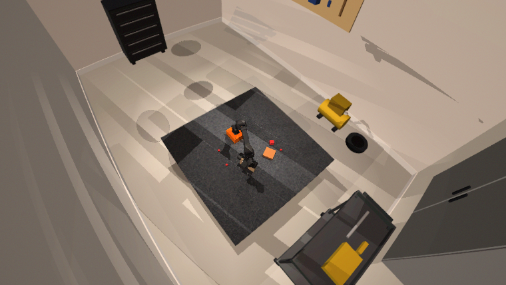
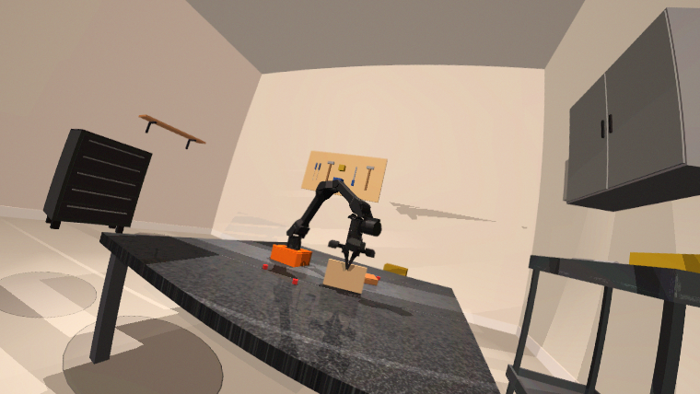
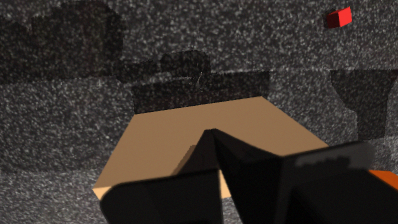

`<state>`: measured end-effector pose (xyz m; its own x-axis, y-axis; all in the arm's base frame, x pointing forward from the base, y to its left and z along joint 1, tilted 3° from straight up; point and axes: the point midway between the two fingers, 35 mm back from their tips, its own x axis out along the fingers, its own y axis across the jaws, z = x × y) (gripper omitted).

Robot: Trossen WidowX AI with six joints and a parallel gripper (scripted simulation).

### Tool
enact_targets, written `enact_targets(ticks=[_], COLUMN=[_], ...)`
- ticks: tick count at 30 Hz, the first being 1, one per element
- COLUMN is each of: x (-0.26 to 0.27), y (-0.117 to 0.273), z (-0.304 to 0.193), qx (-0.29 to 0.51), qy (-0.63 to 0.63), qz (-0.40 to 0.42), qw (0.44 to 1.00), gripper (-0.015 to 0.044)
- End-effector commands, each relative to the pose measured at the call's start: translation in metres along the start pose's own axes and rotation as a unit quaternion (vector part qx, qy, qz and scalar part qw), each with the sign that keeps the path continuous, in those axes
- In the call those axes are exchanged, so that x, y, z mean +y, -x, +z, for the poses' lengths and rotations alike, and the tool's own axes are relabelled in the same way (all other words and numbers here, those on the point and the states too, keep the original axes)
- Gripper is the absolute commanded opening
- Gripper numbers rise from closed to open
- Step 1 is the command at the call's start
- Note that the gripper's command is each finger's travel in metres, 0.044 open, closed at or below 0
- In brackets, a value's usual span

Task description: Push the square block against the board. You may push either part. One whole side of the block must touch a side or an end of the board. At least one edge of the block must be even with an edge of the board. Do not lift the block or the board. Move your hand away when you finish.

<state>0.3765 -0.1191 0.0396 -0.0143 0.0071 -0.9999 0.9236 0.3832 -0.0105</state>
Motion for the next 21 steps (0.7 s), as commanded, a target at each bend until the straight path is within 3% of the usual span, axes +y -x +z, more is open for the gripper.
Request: enact_targets(ticks=[1,21], x=[0.002,0.001], y=[0.001,0.000], z=[-0.007,-0.031], qx=[-0.002,-0.001], qy=[0.000,0.000], qz=[0.001,0.001], qw=[1.000,1.000], gripper=[0.0000,0.0000])
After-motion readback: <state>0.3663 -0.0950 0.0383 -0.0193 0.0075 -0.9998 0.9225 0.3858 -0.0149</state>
